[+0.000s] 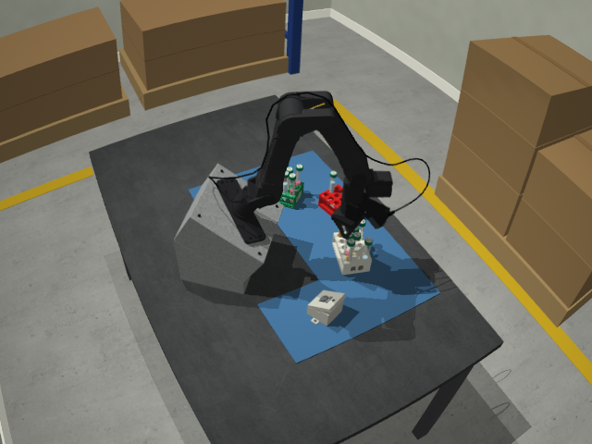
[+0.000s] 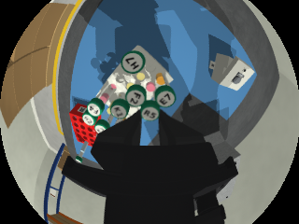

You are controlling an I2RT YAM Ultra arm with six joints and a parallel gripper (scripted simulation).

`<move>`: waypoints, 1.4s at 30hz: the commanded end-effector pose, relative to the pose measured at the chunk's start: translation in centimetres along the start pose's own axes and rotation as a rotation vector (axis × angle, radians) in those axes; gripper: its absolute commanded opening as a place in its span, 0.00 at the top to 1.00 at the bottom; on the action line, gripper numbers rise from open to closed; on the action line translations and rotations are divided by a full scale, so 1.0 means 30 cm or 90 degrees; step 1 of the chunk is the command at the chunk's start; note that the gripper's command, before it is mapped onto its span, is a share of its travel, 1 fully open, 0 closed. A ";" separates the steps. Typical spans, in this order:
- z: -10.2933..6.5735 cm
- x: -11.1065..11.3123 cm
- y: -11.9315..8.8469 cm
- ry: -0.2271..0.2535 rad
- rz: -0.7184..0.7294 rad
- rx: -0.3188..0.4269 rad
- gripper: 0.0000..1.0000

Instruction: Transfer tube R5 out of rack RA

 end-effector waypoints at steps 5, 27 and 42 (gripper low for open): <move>0.031 -0.019 -0.003 -0.012 -0.001 0.000 1.00; 0.010 0.001 0.013 0.001 0.000 -0.008 0.70; 0.010 0.001 0.013 0.001 0.000 -0.008 0.70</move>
Point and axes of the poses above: the point where the finger pads meet when closed, its own z axis out along the fingers, its own x axis across the jaws, y = z × x, the point moved 2 cm from there along -z, back along the fingers, and after that the axes turned 11 degrees about -z, right-handed, at the moved point
